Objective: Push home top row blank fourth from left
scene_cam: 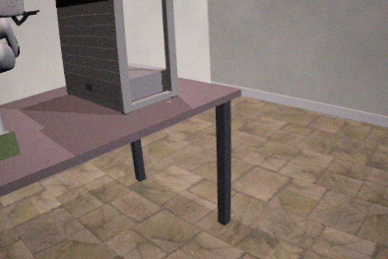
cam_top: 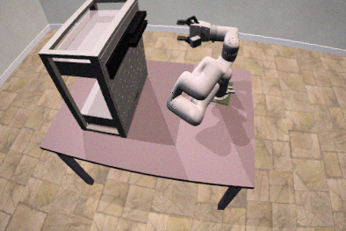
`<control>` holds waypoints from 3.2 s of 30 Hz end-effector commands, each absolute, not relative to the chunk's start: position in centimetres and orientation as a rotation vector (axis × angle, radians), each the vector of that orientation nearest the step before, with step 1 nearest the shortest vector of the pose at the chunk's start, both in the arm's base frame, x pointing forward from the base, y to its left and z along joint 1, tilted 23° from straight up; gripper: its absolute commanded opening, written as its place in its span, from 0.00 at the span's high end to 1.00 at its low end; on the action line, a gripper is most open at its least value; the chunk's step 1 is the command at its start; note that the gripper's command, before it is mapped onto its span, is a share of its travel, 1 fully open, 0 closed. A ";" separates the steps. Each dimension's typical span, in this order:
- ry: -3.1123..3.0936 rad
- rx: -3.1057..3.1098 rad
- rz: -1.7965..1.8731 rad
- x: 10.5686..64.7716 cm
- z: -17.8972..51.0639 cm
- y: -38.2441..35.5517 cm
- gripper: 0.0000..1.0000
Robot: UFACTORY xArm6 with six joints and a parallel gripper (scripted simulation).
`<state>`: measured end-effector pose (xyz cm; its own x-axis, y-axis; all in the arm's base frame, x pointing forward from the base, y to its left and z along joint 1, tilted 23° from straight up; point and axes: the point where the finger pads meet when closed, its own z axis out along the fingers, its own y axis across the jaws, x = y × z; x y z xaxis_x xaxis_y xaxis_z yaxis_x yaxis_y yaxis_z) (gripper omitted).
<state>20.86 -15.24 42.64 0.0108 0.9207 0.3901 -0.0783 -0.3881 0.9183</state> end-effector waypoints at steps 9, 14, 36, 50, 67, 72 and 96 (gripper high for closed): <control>0.916 1.448 1.508 24.2 42.6 -16.2 0.00; 0.916 1.448 1.508 25.9 42.6 -16.6 0.00; 0.916 1.448 1.508 33.5 42.4 -18.5 0.00; 0.916 1.448 1.508 34.7 42.4 -18.8 0.00; 0.916 1.448 1.508 34.7 42.4 -18.8 0.00; 0.916 1.448 1.508 34.7 42.4 -18.8 0.00; 0.916 1.448 1.508 34.7 42.4 -18.8 0.00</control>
<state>34.73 -18.76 42.26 0.0128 0.9204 0.3907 -0.0774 -0.3886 0.9181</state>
